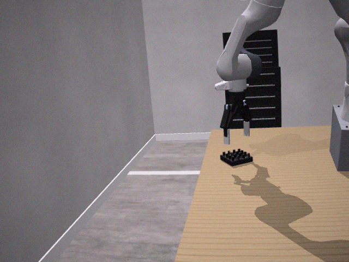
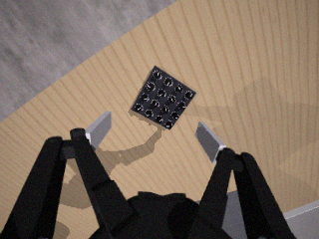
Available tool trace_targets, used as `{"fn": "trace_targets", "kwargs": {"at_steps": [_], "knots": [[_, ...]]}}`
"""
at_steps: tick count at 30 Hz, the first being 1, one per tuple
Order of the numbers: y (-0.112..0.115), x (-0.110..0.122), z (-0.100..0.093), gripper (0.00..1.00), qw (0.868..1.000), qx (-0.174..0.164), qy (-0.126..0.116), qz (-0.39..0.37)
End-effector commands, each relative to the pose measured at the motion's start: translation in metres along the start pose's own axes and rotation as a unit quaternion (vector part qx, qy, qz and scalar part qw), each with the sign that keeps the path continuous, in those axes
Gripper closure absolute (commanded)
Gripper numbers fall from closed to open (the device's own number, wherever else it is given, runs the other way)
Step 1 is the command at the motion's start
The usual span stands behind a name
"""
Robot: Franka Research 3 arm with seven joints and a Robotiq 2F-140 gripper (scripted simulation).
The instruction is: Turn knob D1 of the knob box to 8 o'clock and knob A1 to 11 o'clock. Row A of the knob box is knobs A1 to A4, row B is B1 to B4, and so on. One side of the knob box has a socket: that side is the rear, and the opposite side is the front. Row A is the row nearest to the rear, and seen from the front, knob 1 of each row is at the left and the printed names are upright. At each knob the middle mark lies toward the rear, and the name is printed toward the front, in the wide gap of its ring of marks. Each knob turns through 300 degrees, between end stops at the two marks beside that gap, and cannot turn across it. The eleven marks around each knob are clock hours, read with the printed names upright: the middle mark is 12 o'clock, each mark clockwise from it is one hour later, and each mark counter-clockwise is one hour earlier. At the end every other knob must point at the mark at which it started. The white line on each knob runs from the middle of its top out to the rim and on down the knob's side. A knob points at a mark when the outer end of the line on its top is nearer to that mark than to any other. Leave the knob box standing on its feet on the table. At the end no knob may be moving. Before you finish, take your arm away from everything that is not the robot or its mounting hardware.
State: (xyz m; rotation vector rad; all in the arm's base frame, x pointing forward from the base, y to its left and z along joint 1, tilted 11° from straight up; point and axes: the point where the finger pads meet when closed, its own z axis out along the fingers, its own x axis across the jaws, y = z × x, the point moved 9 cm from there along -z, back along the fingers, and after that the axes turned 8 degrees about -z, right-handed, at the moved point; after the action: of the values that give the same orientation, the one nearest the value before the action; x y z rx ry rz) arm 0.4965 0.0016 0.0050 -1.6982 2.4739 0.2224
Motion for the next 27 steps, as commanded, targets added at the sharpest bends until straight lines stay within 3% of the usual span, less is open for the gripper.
{"fn": "trace_targets", "kwargs": {"at_steps": [1, 26, 27], "knots": [[0.000, -0.006, 0.001, 0.00, 0.997, -0.009, 0.005, 0.071], [-0.005, -0.036, -0.005, 0.00, 0.975, -0.008, 0.004, 0.222], [-0.005, -0.036, -0.005, 0.88, 0.975, -0.008, 0.004, 0.222]]}}
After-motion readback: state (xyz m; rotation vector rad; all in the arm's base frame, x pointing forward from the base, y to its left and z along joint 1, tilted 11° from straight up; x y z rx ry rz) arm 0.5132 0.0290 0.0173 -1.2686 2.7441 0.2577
